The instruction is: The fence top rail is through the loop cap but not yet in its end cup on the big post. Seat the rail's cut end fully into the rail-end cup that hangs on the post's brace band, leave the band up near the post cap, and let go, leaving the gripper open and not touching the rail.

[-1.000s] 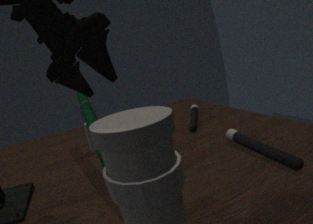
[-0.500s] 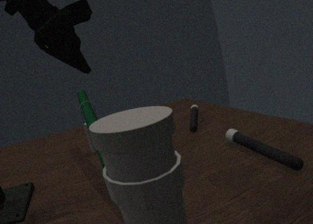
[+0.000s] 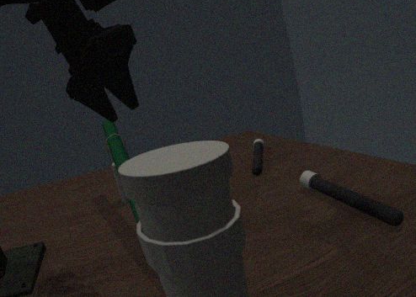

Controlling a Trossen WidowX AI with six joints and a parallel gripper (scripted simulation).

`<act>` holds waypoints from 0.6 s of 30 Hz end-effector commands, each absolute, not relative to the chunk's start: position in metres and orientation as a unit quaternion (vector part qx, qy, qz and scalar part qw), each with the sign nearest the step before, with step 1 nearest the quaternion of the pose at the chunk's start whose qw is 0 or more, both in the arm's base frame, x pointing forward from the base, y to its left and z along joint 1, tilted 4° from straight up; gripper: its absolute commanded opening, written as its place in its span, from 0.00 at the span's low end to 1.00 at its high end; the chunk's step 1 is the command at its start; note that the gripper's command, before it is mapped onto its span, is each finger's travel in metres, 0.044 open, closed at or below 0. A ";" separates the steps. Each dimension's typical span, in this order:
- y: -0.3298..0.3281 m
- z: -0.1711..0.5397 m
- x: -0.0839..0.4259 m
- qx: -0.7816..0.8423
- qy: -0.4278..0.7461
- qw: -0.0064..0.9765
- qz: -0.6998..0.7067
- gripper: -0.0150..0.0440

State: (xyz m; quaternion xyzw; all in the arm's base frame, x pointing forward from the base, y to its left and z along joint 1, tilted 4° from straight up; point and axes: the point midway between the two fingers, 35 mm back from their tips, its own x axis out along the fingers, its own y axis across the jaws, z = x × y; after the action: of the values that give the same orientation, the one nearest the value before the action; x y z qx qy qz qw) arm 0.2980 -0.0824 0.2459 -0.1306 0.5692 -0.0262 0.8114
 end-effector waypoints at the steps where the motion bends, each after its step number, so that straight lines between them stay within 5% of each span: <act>1: -0.078 0.213 0.308 -0.307 0.607 0.714 0.165 1.00; 9: -0.072 0.168 0.314 -0.478 0.554 0.525 0.434 1.00; 18: -0.072 0.167 0.314 -0.480 0.552 0.521 0.440 1.00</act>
State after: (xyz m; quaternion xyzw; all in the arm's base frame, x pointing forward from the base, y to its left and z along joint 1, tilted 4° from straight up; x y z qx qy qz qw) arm 0.3114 -0.0759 0.1845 -0.4231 0.5908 0.3280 0.6036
